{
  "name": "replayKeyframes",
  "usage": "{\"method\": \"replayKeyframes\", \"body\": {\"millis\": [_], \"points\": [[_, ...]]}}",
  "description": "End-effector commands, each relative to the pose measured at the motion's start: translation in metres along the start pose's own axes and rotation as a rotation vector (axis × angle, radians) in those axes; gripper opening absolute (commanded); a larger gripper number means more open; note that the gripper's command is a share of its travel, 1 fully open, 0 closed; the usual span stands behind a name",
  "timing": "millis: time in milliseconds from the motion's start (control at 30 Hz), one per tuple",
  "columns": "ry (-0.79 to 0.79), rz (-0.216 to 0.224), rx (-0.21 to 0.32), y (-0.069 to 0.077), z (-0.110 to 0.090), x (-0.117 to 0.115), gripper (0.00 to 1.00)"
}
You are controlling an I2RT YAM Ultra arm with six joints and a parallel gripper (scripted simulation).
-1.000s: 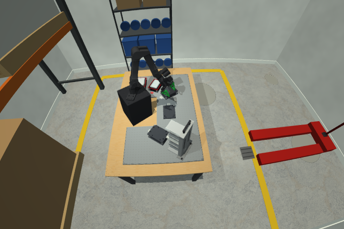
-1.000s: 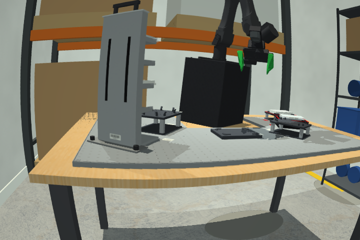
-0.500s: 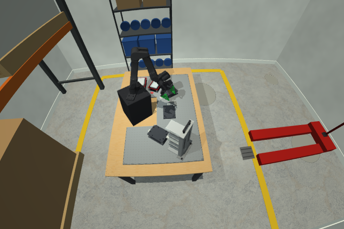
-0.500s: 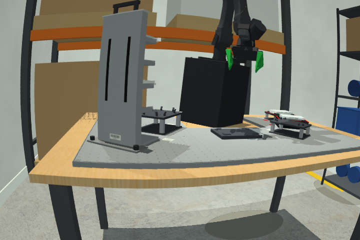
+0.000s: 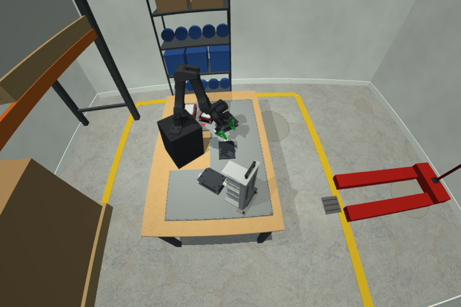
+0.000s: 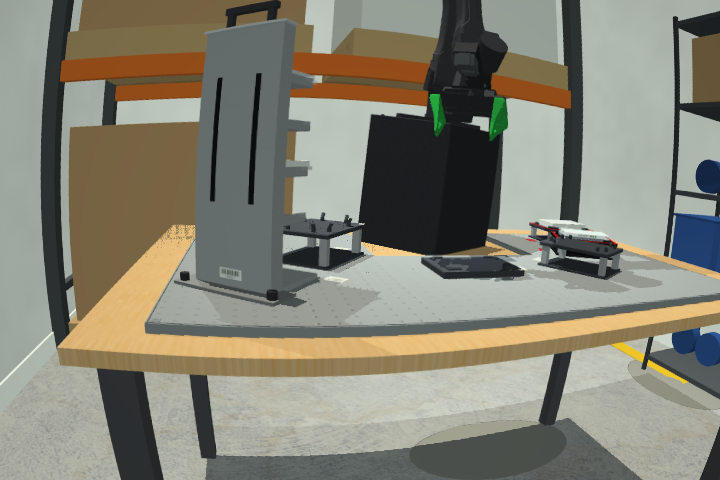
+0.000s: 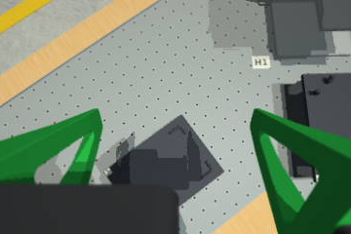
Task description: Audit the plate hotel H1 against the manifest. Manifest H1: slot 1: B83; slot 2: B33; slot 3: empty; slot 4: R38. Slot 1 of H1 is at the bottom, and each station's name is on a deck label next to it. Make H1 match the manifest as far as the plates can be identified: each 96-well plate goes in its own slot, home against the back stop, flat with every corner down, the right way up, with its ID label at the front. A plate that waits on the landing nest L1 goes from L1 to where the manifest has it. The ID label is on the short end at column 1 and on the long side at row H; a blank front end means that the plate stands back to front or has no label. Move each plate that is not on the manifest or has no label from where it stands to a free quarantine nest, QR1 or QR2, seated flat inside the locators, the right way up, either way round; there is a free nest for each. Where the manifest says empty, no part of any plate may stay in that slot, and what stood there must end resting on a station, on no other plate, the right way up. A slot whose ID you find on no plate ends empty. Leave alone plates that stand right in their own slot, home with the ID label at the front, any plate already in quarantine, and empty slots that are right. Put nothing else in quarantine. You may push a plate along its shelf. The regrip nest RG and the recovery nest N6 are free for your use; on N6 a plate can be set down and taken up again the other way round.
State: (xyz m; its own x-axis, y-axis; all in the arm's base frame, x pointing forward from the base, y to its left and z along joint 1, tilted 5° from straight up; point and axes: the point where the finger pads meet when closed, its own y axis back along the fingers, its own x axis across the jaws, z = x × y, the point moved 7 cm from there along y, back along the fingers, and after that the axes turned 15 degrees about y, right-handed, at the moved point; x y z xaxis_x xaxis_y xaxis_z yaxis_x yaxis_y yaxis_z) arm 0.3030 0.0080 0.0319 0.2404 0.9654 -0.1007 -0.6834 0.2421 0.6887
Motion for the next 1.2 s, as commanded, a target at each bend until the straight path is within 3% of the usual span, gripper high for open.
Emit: {"method": "replayKeyframes", "body": {"millis": [0,67,100,233,300,333,633,667,700,1167], "points": [[0.021,0.010,-0.003,-0.005,-0.001,-0.009,1.00],[0.021,0.010,-0.003,-0.005,-0.001,-0.009,1.00],[0.007,0.017,-0.048,-0.002,0.013,-0.012,1.00],[0.019,0.011,-0.010,-0.011,0.003,-0.024,1.00],[0.017,0.012,-0.017,-0.014,0.007,-0.030,1.00],[0.014,0.013,-0.032,-0.007,0.008,-0.035,1.00],[0.015,0.012,-0.033,-0.006,0.000,-0.056,1.00],[0.012,0.012,-0.058,-0.008,0.010,-0.059,1.00],[0.016,0.012,-0.033,-0.006,-0.002,-0.063,1.00],[0.019,0.009,-0.033,-0.003,-0.016,-0.103,1.00]]}}
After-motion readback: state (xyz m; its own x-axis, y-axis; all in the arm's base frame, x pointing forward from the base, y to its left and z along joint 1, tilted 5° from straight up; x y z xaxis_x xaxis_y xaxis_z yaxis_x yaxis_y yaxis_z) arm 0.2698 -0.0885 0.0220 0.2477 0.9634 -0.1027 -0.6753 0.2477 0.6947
